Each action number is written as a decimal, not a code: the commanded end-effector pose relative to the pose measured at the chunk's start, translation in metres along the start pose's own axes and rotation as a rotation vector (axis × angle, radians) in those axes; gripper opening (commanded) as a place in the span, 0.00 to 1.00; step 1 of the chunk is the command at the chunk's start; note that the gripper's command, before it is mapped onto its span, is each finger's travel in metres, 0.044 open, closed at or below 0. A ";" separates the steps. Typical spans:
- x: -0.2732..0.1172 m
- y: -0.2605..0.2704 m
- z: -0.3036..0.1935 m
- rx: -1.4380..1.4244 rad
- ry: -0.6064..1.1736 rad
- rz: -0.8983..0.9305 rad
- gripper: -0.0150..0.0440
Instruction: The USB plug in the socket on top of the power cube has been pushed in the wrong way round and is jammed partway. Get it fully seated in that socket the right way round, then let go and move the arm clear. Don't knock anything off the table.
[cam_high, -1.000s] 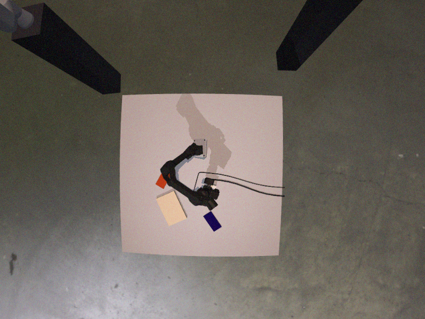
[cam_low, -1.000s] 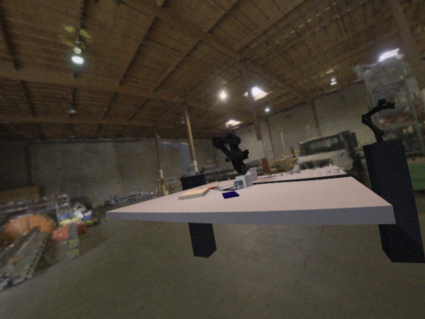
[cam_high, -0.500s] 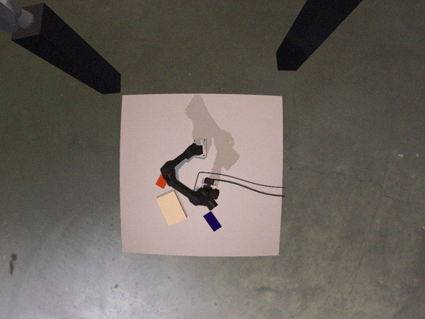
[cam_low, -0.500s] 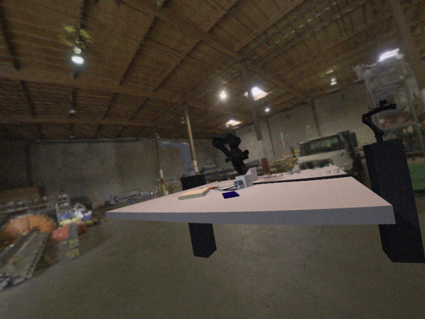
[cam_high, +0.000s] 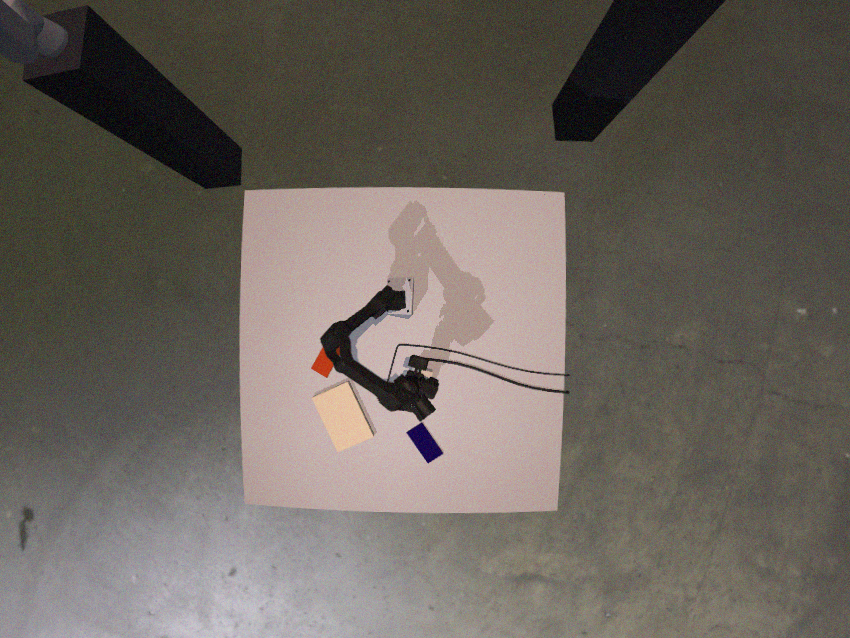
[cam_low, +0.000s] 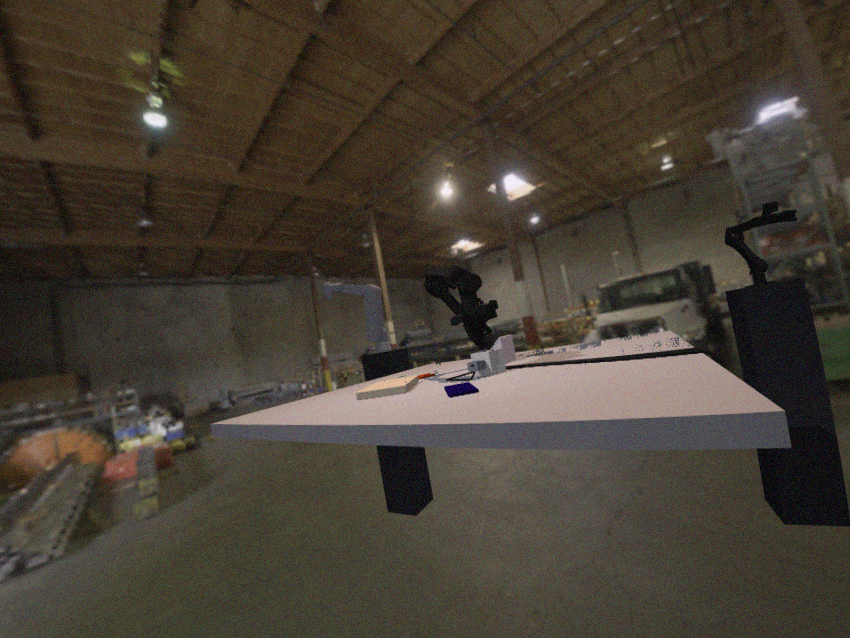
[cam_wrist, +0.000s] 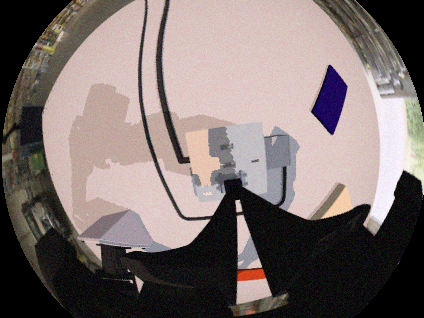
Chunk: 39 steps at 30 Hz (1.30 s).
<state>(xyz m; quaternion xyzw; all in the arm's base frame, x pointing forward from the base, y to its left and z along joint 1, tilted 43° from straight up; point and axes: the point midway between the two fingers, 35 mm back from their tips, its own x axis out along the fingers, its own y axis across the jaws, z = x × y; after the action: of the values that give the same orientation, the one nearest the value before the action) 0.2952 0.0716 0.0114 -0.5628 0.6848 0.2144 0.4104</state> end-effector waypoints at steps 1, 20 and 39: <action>0.001 0.000 0.000 -0.003 0.001 -0.001 0.25; 0.003 0.000 0.000 -0.003 0.001 -0.001 0.25; 0.005 0.000 -0.001 -0.003 0.001 -0.001 0.25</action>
<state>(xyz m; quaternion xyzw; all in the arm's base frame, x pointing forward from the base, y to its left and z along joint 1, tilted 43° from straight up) 0.2950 0.0692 0.0082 -0.5621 0.6844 0.2153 0.4114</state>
